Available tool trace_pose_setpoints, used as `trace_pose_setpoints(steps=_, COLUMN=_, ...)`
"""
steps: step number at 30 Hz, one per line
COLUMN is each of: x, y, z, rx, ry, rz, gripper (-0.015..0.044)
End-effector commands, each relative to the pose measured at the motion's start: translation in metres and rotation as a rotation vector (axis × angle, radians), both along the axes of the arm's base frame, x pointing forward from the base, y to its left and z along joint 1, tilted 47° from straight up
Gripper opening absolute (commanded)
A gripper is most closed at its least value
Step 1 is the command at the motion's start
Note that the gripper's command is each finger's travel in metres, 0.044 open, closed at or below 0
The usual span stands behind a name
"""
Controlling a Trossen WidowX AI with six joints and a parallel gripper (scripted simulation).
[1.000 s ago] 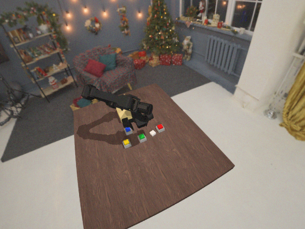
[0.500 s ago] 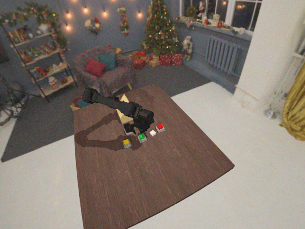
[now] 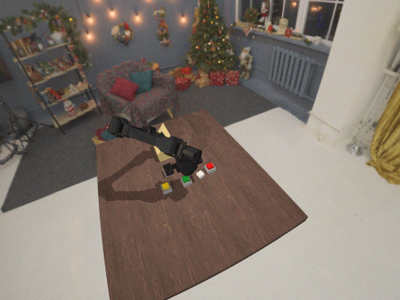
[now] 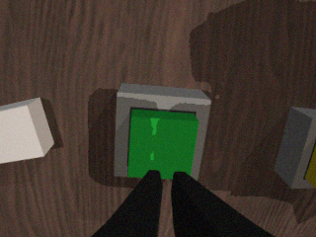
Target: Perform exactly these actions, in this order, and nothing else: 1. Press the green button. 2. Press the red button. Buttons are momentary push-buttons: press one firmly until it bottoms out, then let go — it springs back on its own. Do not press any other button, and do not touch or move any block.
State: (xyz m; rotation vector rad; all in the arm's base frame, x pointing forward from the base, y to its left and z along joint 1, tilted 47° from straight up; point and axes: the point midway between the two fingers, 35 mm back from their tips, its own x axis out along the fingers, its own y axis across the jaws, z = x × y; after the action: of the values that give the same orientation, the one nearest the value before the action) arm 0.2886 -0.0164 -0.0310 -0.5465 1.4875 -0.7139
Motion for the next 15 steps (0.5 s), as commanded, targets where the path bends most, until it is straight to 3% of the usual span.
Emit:
trace_pose_setpoints(steps=1, x=0.000, y=-0.001, z=0.000, rx=-0.005, ry=0.001, rz=0.005, gripper=0.0020)
trace_pose_setpoints(steps=15, x=0.000, y=-0.014, z=-0.013, rx=-0.005, ry=0.001, rz=0.005, gripper=0.0020)
